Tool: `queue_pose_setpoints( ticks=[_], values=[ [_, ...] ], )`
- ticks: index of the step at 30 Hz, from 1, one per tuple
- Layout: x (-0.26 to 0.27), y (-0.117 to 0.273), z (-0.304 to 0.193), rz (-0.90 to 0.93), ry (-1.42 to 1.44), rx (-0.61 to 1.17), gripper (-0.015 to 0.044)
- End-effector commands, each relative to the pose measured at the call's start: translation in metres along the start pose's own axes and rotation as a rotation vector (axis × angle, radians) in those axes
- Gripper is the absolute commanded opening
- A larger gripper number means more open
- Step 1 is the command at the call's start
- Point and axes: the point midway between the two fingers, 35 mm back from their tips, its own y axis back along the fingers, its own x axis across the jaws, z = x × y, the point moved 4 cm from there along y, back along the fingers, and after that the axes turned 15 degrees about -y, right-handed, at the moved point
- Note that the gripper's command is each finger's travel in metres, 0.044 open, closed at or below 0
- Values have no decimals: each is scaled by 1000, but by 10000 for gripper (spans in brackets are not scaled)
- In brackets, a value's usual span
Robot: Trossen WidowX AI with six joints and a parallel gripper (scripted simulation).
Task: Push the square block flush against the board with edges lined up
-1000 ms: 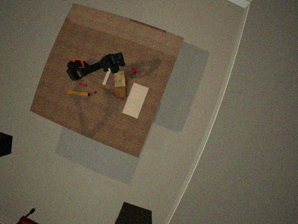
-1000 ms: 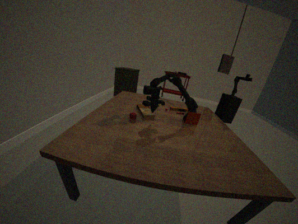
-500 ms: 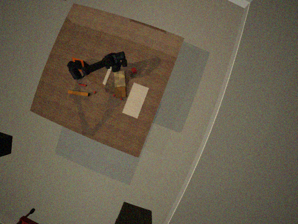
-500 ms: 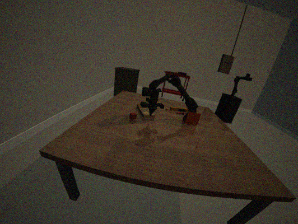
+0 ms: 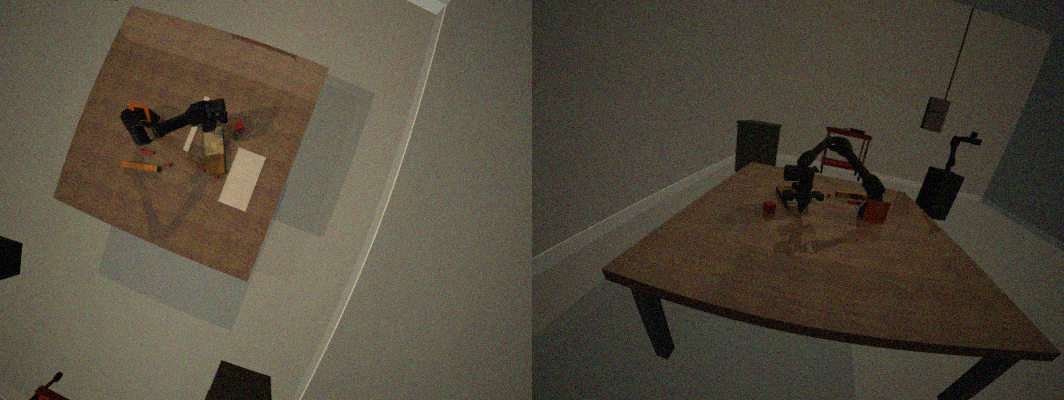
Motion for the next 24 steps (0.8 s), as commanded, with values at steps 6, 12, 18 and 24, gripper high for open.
queue_pose_setpoints(
  ticks=[6,12,18,24],
  values=[
    [2,-1,8,-1,6,-3,0],
    [3,-1,13,-1,6,-3,0],
    [5,-1,18,-1,6,-3,0],
    [5,-1,19,-1,6,-3,0]
  ],
)
